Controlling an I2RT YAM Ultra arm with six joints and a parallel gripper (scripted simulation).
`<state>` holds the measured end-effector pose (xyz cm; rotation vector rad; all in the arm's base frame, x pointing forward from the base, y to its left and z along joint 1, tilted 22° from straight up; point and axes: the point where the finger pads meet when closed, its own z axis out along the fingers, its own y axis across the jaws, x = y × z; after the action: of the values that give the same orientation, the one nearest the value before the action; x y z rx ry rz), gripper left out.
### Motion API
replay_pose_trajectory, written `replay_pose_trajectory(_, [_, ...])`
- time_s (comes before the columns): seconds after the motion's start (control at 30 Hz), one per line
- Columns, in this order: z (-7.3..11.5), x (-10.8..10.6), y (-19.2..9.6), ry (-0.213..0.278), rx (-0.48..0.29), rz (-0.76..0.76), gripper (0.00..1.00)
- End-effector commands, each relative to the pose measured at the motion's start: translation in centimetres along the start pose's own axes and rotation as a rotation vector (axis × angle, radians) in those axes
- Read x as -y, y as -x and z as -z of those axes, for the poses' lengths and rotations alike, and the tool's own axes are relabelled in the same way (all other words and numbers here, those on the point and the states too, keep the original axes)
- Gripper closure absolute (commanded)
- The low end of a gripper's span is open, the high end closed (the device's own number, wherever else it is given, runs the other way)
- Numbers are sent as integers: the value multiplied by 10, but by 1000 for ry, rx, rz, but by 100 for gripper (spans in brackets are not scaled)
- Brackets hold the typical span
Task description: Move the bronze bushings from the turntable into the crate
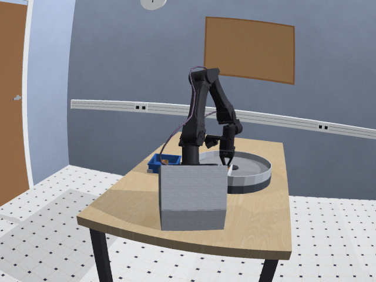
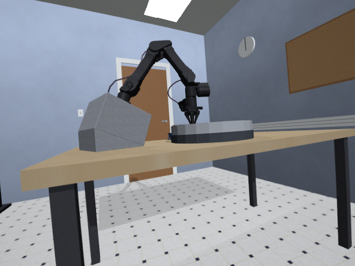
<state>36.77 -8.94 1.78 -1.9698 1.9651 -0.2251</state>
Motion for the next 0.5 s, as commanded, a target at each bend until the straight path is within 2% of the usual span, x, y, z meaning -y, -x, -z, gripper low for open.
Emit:
replay_pose_trajectory(0.0, [-2,12,-1,-22,-10,4,85])
replay_pose_trajectory(0.47, [-3,9,-2,-12,-5,-2,85])
